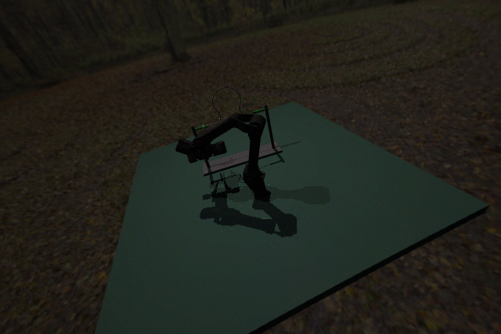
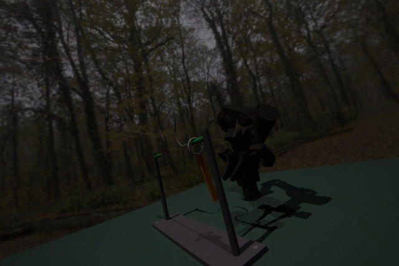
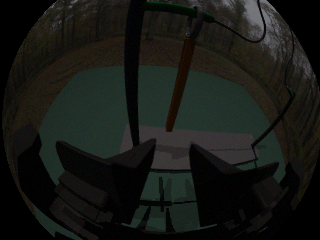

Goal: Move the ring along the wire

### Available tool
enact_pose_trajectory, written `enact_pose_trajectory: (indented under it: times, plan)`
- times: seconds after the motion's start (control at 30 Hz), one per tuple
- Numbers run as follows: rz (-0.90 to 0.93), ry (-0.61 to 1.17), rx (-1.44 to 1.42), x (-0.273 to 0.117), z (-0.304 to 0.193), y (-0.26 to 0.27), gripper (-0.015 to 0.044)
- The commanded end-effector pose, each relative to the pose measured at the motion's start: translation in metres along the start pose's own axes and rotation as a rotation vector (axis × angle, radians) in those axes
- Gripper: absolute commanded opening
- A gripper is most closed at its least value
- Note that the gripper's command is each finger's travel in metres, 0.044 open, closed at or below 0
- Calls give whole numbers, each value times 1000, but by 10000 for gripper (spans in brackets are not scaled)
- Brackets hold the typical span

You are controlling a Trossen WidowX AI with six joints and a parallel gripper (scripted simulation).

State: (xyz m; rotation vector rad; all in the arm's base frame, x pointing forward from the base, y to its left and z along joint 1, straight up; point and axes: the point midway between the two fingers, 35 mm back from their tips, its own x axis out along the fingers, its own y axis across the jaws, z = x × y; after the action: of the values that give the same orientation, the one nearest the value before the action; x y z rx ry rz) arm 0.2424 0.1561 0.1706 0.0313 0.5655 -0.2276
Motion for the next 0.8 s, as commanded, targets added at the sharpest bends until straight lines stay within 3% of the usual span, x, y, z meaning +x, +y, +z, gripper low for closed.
enact_pose_trajectory:
  times: [0.0,0.23,0.43,0.57,0.77]
  plan:
    - [-1,-3,4,-1,1,0,160]
    - [-1,-3,4,-1,1,0,160]
    - [1,-2,0,-48,1,-1,317]
    - [1,-3,0,-50,1,-1,423]
    - [1,-3,0,-50,1,-1,440]
